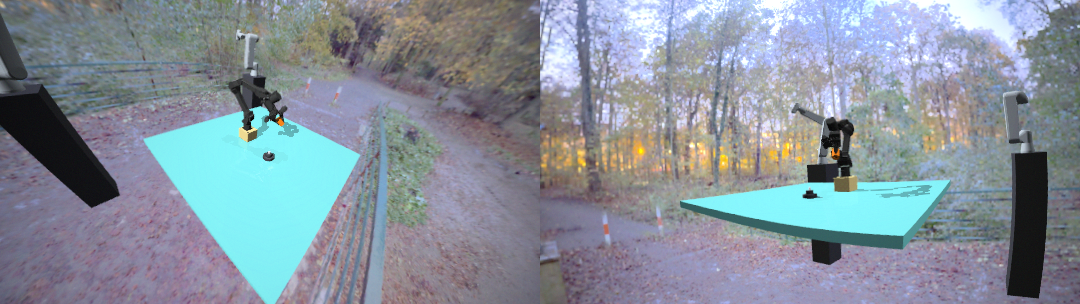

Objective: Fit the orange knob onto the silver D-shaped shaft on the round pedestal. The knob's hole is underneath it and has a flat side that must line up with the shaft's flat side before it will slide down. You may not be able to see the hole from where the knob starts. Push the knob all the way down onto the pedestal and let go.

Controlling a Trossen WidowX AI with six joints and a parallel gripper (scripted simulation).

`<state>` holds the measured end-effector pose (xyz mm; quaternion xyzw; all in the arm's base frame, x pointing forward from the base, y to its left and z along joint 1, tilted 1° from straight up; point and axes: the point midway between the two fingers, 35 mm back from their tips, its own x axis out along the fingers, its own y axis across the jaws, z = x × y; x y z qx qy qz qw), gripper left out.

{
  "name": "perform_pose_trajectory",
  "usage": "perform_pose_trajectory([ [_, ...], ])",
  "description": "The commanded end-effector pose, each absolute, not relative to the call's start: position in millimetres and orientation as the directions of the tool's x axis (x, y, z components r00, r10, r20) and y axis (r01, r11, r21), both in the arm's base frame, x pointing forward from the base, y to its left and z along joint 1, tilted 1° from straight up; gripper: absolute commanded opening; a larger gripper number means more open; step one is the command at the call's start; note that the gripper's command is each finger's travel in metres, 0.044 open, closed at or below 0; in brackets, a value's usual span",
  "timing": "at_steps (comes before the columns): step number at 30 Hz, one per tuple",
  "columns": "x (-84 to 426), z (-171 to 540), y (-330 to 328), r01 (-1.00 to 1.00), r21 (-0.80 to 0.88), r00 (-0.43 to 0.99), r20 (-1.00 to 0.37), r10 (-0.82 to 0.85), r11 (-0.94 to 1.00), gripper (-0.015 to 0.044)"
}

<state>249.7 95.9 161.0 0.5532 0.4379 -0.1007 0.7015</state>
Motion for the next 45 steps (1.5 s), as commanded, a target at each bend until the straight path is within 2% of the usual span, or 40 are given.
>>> perform_pose_trajectory([
  [1, 248.5, 169.9, 96.7, 0.574, 0.748, 0.646, -0.664, 0.376, 0.334, 0.0000],
  [6, 246.0, 179.6, 96.7, 0.503, 0.811, 0.701, -0.585, 0.408, 0.298, 0.0000],
  [22, 244.1, 177.9, 95.7, 0.420, 0.872, 0.754, -0.489, 0.440, 0.250, 0.0000],
  [23, 244.8, 176.4, 95.4, 0.449, 0.852, 0.737, -0.524, 0.426, 0.271, 0.0000],
  [45, 244.8, 176.4, 95.4, 0.449, 0.852, 0.737, -0.524, 0.426, 0.271, 0.0000],
])
